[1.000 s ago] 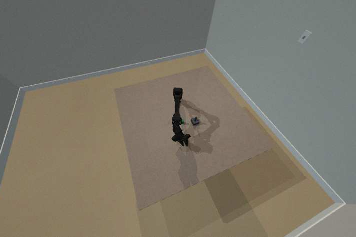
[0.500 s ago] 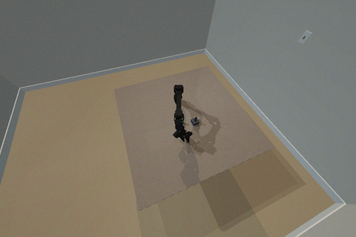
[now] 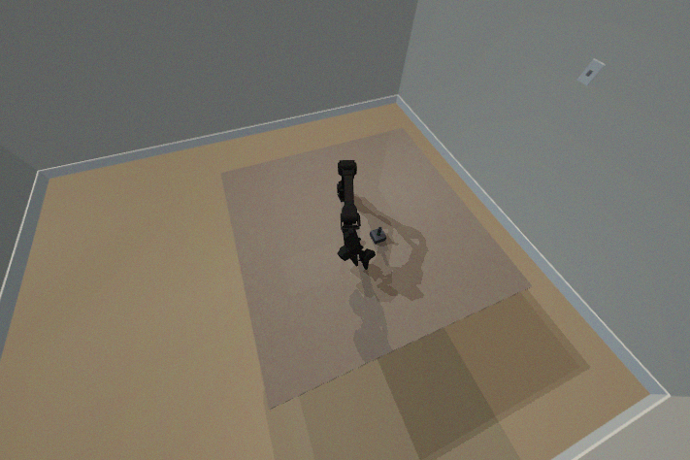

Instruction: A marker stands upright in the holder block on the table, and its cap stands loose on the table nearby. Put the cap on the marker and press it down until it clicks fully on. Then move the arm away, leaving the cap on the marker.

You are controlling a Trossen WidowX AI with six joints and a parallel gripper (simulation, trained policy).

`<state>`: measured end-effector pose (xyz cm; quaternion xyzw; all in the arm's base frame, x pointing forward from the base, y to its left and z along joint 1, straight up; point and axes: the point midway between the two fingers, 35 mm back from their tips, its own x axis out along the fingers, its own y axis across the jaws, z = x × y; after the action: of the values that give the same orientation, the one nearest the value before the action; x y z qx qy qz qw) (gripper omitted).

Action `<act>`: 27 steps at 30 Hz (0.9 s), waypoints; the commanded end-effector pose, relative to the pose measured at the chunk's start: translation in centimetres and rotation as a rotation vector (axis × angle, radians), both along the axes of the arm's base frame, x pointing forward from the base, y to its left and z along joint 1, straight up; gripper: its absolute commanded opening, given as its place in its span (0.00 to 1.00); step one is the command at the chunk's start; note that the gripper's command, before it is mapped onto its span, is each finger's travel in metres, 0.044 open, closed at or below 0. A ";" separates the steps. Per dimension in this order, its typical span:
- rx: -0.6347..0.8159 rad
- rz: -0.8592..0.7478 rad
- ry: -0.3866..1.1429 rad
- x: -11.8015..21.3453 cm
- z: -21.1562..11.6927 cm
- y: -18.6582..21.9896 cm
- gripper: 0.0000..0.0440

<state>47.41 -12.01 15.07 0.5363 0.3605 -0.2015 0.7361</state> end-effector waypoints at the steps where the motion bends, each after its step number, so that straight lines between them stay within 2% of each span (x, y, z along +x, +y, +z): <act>1: -0.004 -0.010 0.014 -0.4 0.6 0.2 0.71; 27: -0.013 -0.041 0.280 -6.4 0.2 2.2 0.75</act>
<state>41.32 -9.86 15.06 0.5067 0.4462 -0.2856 0.6802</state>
